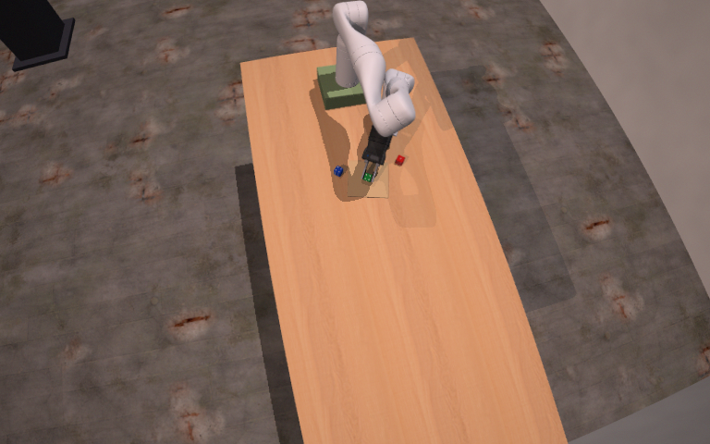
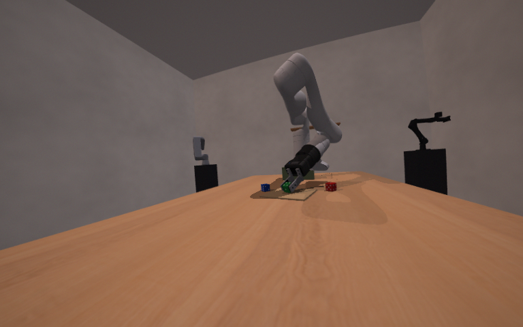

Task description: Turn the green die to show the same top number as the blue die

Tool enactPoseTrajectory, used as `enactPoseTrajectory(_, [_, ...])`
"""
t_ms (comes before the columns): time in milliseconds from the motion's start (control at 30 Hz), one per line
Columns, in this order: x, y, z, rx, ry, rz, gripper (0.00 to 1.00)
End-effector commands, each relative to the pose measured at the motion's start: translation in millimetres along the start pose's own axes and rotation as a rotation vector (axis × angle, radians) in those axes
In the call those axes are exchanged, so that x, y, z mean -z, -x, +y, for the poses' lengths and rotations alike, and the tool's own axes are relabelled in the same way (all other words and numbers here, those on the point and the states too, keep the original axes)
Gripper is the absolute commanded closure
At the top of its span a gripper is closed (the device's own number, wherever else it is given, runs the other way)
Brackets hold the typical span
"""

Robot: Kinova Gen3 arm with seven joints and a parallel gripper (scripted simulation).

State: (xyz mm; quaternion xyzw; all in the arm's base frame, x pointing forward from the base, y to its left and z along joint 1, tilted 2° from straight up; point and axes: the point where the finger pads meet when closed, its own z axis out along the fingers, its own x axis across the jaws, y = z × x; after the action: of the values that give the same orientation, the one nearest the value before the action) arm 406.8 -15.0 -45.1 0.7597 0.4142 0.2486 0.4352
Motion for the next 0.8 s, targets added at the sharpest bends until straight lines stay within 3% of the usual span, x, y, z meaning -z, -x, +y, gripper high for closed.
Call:
enactPoseTrajectory(0, [0.0, -0.2, 0.7, -0.001, 0.001, 0.001, 0.39])
enactPoseTrajectory(33, [0.0, -0.2, 0.7, -0.001, 0.001, 0.001, 0.33])
enactPoseTrajectory(167, [0.0, -0.2, 0.7, -0.001, 0.001, 0.001, 0.33])
enactPoseTrajectory(300, [0.0, -0.2, 0.7, -0.001, 0.001, 0.001, 0.21])
enactPoseTrajectory(767, [0.0, -0.2, 0.7, -0.001, 0.001, 0.001, 0.21])
